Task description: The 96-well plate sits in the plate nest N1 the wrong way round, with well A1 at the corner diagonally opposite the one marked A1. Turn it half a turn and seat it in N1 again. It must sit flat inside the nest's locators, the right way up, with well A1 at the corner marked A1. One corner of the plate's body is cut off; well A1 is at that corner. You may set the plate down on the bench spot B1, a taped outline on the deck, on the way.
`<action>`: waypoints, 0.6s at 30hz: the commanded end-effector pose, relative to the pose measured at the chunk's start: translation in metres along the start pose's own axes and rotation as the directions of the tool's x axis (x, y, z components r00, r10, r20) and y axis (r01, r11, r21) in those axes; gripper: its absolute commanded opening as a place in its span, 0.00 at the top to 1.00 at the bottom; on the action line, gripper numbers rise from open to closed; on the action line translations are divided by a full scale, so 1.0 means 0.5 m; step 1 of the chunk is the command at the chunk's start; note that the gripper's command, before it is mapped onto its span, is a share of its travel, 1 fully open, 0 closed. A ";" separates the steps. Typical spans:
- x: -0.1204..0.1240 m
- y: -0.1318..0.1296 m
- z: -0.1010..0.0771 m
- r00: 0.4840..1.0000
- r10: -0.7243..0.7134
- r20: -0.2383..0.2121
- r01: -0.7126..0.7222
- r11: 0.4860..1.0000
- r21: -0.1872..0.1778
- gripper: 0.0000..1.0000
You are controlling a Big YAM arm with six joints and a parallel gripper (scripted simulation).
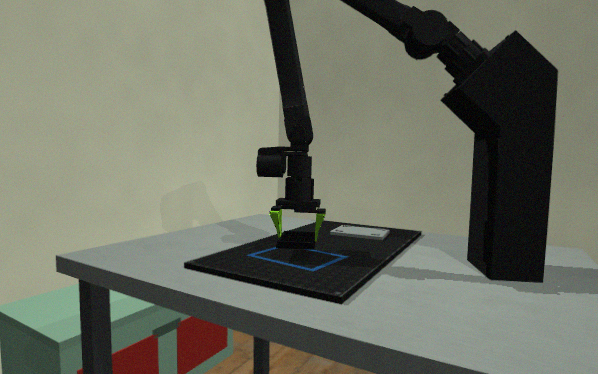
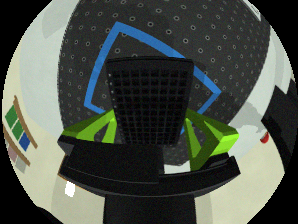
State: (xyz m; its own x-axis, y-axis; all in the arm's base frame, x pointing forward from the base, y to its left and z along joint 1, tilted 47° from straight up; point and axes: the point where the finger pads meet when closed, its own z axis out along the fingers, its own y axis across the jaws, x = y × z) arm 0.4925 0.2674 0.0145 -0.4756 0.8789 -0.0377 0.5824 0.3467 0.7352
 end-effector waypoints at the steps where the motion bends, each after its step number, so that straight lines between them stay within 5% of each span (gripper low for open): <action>1: -0.012 0.000 0.013 1.000 0.007 0.008 -0.007 1.000 -0.003 1.00; 18: -0.013 -0.001 0.033 1.000 0.005 0.008 -0.005 1.000 -0.002 1.00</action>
State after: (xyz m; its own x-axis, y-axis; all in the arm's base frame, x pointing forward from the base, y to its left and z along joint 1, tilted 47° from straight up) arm 0.4995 0.2708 0.0072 -0.4751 0.8791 -0.0374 0.5830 0.3463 0.7350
